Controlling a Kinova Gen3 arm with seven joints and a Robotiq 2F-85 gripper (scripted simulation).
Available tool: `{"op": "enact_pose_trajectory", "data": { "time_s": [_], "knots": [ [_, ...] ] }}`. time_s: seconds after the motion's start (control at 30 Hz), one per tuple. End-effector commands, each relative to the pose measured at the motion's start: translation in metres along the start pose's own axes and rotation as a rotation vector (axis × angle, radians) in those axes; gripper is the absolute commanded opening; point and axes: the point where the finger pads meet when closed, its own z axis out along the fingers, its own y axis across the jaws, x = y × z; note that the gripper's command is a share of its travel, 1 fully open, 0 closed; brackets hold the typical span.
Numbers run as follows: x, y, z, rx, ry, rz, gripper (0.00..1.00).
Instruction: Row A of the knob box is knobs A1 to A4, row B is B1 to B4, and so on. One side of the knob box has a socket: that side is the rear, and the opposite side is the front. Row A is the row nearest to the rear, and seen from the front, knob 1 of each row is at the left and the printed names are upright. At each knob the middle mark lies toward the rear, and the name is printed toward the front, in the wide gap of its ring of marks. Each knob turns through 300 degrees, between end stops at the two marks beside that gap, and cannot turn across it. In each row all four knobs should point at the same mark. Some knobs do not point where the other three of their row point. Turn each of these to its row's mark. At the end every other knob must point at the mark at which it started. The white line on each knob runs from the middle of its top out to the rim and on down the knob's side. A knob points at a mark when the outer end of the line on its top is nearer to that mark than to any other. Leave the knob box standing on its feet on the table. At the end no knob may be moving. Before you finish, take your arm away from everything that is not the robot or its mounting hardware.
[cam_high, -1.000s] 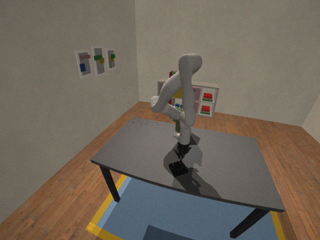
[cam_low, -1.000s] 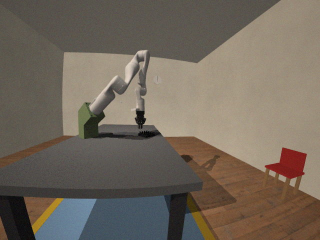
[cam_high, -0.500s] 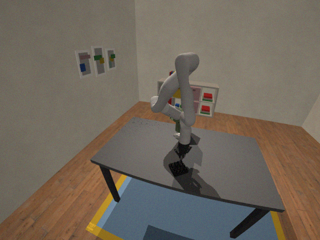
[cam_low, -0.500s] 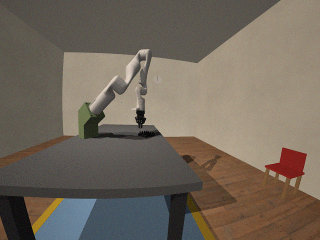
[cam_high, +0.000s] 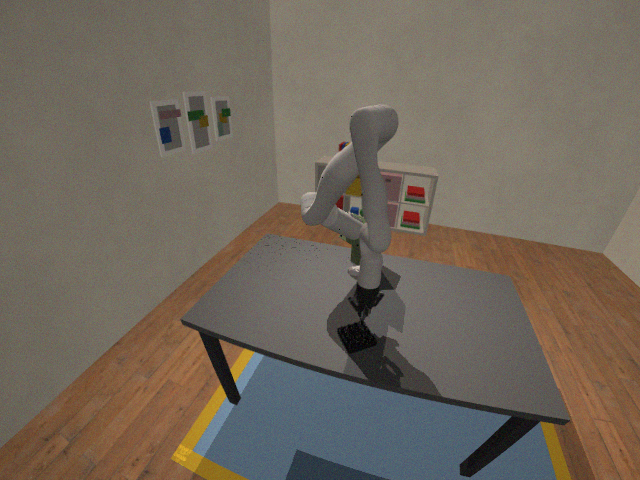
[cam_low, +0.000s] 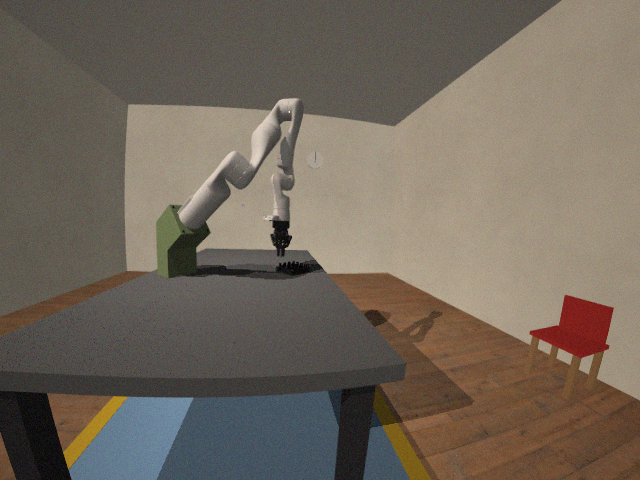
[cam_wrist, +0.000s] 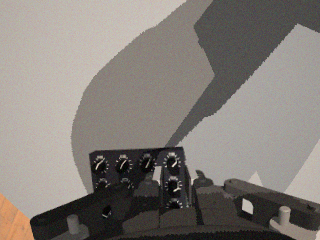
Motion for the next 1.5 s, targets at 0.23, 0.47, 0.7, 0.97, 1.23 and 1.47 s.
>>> {"op": "enact_pose_trajectory", "data": {
  "time_s": [0.23,0.47,0.7,0.97,1.23,1.47],
  "knots": [
    [0.000,0.000,-0.002,-0.001,-0.002,0.130,0.19],
    [0.000,0.000,-0.003,-0.001,-0.002,0.243,0.19],
    [0.000,0.000,-0.005,-0.001,-0.002,0.443,0.19],
    [0.000,0.000,-0.007,-0.002,-0.002,0.642,0.19],
    [0.000,-0.001,-0.011,-0.002,-0.002,0.923,0.19],
    [0.000,-0.001,-0.013,-0.002,-0.001,1.160,0.19]
  ]
}}
